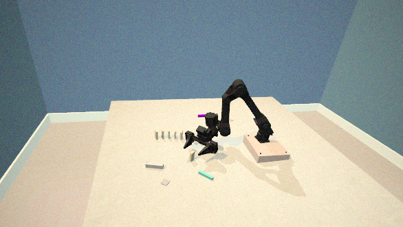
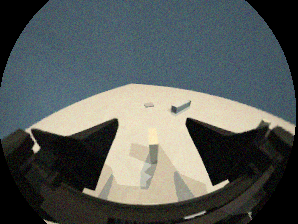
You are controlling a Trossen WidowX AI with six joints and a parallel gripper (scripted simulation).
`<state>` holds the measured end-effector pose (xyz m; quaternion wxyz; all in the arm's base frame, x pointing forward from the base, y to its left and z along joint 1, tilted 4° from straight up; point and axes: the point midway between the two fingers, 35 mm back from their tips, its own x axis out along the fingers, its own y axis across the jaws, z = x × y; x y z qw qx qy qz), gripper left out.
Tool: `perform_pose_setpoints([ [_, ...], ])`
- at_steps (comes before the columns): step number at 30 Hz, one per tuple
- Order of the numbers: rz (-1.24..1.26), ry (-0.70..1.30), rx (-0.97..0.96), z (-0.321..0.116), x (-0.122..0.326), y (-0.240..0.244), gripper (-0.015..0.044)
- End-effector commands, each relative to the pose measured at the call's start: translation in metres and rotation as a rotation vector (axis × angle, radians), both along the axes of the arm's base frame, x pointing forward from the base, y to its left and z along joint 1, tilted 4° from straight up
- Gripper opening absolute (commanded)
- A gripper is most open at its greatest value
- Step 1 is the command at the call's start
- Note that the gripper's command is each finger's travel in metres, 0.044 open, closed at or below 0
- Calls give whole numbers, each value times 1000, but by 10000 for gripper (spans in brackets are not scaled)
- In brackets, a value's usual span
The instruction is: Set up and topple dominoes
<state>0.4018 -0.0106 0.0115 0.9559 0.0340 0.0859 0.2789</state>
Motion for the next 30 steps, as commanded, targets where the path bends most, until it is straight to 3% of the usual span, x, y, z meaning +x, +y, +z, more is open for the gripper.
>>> perform_pose_setpoints([
  [1,2,-27,-10,35,1,-2,440],
  [7,-15,19,18,32,9,-3,440],
  [13,-180,428,223,6,65,-11,440],
  [19,-399,815,356,-2,95,-8,440],
  [30,-656,1099,413,18,101,-2,440],
])
